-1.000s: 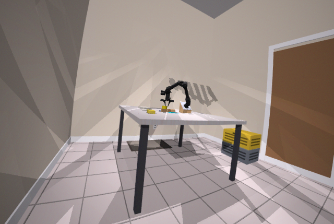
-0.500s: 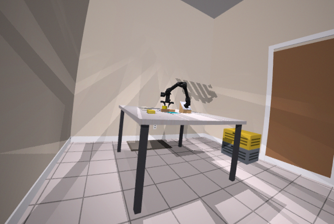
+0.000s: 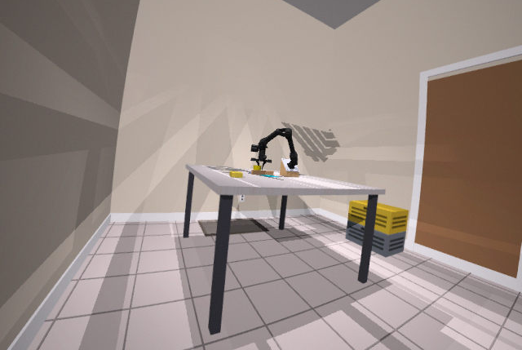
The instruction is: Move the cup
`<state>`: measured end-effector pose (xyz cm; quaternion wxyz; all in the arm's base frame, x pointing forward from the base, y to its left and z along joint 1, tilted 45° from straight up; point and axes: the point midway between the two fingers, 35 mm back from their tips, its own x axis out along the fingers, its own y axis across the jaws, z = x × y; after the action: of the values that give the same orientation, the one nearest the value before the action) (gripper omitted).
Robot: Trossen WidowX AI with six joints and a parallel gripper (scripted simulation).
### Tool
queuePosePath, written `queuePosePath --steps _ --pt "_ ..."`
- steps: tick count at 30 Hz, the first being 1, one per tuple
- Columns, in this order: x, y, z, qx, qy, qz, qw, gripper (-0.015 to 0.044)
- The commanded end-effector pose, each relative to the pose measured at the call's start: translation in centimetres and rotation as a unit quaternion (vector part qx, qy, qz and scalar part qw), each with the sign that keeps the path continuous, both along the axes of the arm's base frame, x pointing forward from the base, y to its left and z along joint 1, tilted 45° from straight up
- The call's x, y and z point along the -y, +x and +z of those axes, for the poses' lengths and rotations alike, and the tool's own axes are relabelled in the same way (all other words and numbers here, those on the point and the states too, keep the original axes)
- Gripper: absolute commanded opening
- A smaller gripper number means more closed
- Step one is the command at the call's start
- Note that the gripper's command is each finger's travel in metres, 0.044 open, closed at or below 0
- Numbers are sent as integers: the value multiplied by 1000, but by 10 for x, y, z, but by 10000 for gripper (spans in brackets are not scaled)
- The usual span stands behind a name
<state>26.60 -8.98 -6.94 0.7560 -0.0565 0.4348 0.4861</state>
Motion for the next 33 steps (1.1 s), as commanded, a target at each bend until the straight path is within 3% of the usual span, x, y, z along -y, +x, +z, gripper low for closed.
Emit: queuePosePath --steps 1,13,33 --pt "0 0 0 0 0 0 1000 87" --pt "0 0 0 0 0 0 1000 0" --pt "42 -13 45 -1 1 -3 1000 0"
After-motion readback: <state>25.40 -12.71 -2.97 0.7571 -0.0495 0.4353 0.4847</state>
